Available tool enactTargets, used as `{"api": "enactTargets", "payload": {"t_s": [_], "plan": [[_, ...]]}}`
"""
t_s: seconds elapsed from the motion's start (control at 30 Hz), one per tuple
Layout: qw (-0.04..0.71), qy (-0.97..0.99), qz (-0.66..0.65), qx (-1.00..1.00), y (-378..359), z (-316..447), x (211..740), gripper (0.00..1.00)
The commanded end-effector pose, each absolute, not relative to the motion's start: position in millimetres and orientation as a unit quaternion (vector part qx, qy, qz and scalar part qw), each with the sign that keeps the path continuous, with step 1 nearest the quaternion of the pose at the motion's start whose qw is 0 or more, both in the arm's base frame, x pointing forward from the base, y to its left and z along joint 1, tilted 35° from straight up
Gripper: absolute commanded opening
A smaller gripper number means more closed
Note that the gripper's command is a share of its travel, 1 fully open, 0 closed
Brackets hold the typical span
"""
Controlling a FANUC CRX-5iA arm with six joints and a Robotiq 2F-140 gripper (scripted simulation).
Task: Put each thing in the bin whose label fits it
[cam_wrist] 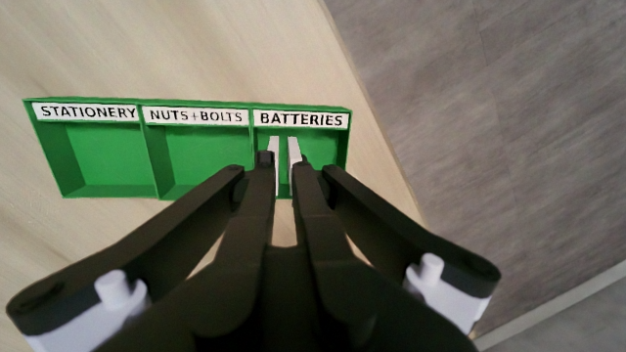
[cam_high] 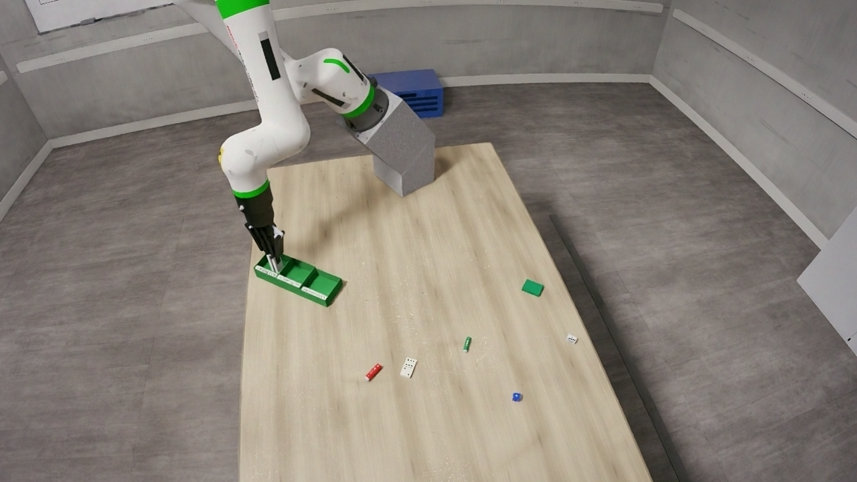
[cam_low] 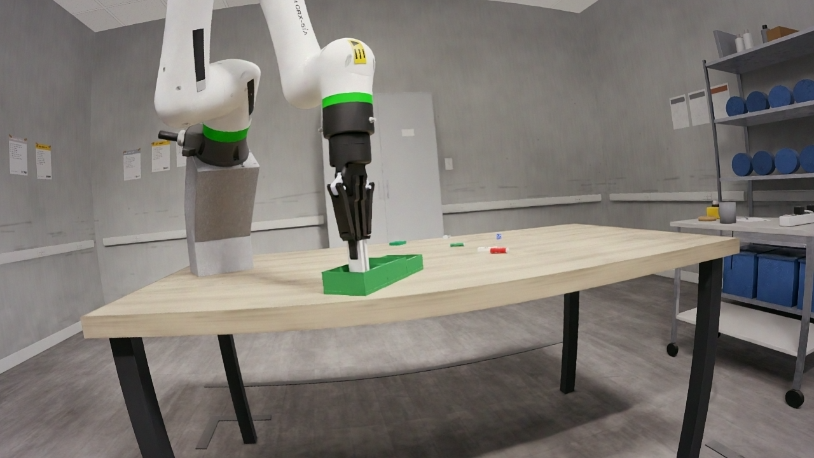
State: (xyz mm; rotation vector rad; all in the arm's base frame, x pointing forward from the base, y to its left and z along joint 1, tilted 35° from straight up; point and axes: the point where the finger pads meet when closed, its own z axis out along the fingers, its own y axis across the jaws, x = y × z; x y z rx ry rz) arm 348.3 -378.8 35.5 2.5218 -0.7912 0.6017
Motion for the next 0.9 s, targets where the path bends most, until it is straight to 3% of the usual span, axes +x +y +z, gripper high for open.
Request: {"api": "enactTargets", "payload": {"t_s": [0.0, 0.87], "plan": [[0.214, -0.285, 0.216, 0.909, -376, 40, 347, 0.15], [0.214, -0.285, 0.216, 0.909, -354, 76, 335, 0.15]]}}
